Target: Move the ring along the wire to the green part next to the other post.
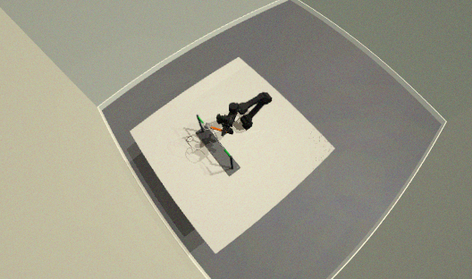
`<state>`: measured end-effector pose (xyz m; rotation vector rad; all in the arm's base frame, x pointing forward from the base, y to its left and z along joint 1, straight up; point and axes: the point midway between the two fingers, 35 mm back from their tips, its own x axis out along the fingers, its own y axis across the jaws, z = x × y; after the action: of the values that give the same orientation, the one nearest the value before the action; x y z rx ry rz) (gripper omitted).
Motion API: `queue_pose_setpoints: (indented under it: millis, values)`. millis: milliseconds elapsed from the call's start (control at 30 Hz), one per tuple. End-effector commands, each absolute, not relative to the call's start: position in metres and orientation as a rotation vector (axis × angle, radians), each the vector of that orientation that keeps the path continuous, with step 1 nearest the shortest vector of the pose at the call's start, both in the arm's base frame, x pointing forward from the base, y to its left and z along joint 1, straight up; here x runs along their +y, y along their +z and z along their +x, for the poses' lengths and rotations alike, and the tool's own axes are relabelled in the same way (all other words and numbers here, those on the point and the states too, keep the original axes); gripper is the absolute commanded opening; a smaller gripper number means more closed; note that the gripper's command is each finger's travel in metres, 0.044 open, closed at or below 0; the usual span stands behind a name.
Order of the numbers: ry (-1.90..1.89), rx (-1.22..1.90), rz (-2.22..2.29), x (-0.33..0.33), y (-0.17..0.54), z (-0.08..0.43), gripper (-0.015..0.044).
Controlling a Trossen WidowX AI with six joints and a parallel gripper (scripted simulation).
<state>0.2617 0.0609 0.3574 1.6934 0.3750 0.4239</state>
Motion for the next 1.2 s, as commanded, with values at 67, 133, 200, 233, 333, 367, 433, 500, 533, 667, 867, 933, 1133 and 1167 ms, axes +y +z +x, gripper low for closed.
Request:
queue_pose_setpoints:
  millis: [67,133,200,233,333,367,433,500,533,667,867,933,1133,1167]
  values:
    - [0.436,0.374,1.718,0.059,0.368,0.261,-0.0150]
    - [0.434,0.376,1.714,0.058,0.370,0.261,-0.0150]
    - [0.430,0.378,1.704,0.058,0.371,0.261,-0.0150]
    - [0.428,0.380,1.698,0.058,0.371,0.261,-0.0150]
    - [0.420,0.385,1.674,0.058,0.371,0.261,-0.0150]
    - [0.417,0.387,1.664,0.058,0.371,0.261,-0.0150]
    - [0.411,0.391,1.644,0.058,0.371,0.261,-0.0150]
    - [0.403,0.395,1.620,0.058,0.370,0.261,-0.0150]
    - [0.399,0.398,1.607,0.058,0.369,0.261,-0.0150]
    - [0.383,0.407,1.554,0.058,0.367,0.261,-0.0150]
    - [0.356,0.422,1.467,0.058,0.363,0.261,-0.0150]
    - [0.346,0.426,1.437,0.058,0.362,0.261,-0.0150]
    - [0.318,0.440,1.346,0.057,0.357,0.261,-0.0150]
    - [0.313,0.442,1.331,0.057,0.356,0.261,-0.0150]
